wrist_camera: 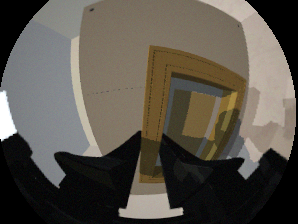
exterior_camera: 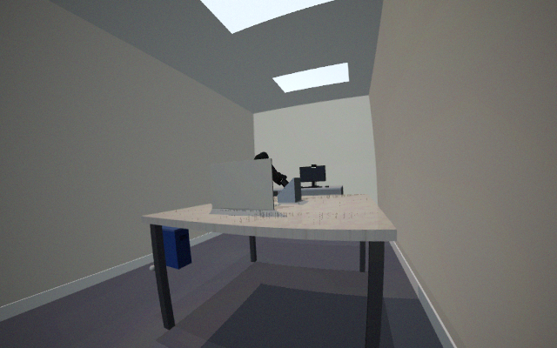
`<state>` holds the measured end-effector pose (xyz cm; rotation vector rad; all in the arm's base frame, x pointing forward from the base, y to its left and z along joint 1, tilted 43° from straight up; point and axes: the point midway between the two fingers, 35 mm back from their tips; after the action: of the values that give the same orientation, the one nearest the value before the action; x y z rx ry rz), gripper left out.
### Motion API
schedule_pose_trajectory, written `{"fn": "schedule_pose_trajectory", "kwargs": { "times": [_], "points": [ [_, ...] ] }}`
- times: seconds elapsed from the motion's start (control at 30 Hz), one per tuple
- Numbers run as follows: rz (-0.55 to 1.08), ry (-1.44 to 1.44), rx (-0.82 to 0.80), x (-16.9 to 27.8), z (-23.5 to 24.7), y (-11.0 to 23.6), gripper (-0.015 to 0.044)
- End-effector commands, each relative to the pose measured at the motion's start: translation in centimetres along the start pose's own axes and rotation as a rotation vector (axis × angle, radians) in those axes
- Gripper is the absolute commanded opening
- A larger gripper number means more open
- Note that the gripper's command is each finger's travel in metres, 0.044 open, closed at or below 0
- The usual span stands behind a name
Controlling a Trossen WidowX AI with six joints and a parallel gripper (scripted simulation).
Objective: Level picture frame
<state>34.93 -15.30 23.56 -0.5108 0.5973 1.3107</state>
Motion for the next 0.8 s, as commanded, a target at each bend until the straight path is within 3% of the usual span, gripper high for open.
{"fn": "schedule_pose_trajectory", "kwargs": {
  "times": [0.0, 0.77],
  "points": [
    [0.002, 0.007, -0.017, -0.02, 0.66, -0.04, 0.0],
    [0.002, 0.007, -0.017, -0.04, 0.83, -0.04, 0.0]
  ]
}}
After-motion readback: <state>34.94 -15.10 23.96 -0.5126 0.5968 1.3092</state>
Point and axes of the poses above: the point midway between the two fingers, 35 mm back from their tips, its own y axis back along the fingers, its own z axis across the jaws, x = y × z, and after that the axes turned 7 degrees about y, right-handed
